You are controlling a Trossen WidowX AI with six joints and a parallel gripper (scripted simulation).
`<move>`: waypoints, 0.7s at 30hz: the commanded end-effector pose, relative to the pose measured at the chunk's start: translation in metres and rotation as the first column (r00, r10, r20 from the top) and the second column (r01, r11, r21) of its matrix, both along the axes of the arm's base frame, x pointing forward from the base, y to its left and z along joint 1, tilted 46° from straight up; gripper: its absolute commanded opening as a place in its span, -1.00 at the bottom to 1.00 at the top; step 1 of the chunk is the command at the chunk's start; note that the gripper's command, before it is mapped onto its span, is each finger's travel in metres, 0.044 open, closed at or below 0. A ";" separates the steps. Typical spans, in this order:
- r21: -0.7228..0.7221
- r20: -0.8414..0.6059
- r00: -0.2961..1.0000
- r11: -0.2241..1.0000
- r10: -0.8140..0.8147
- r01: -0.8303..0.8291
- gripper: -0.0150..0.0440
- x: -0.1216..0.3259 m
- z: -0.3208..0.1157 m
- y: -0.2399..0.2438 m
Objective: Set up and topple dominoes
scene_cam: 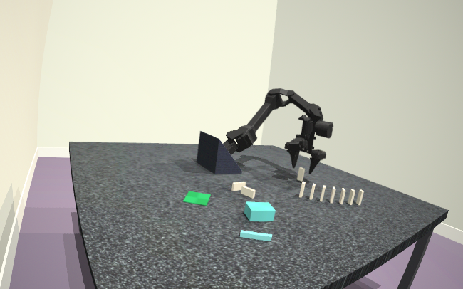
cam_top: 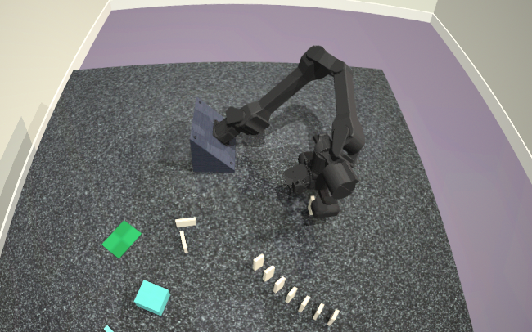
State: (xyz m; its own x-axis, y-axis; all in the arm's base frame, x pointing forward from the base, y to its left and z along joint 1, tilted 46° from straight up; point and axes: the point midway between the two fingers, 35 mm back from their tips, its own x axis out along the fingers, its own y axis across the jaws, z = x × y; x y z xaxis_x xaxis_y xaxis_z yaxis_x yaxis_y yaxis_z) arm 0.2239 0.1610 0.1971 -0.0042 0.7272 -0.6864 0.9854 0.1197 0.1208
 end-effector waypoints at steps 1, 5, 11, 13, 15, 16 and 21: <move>-0.001 0.002 1.000 1.000 -0.004 0.004 1.00 -0.001 -0.003 0.004; 0.000 0.002 1.000 1.000 -0.004 0.004 1.00 -0.001 -0.007 0.008; 0.000 0.002 1.000 1.000 -0.004 0.004 0.82 -0.001 -0.010 0.011; 0.000 0.002 1.000 1.000 -0.004 0.004 0.64 -0.001 -0.010 0.011; 0.000 0.002 1.000 1.000 -0.004 0.004 0.47 -0.001 -0.010 0.011; 0.000 0.002 1.000 1.000 -0.004 0.004 0.38 -0.001 -0.010 0.011; 0.000 0.002 1.000 1.000 -0.004 0.004 -0.07 -0.001 -0.010 0.011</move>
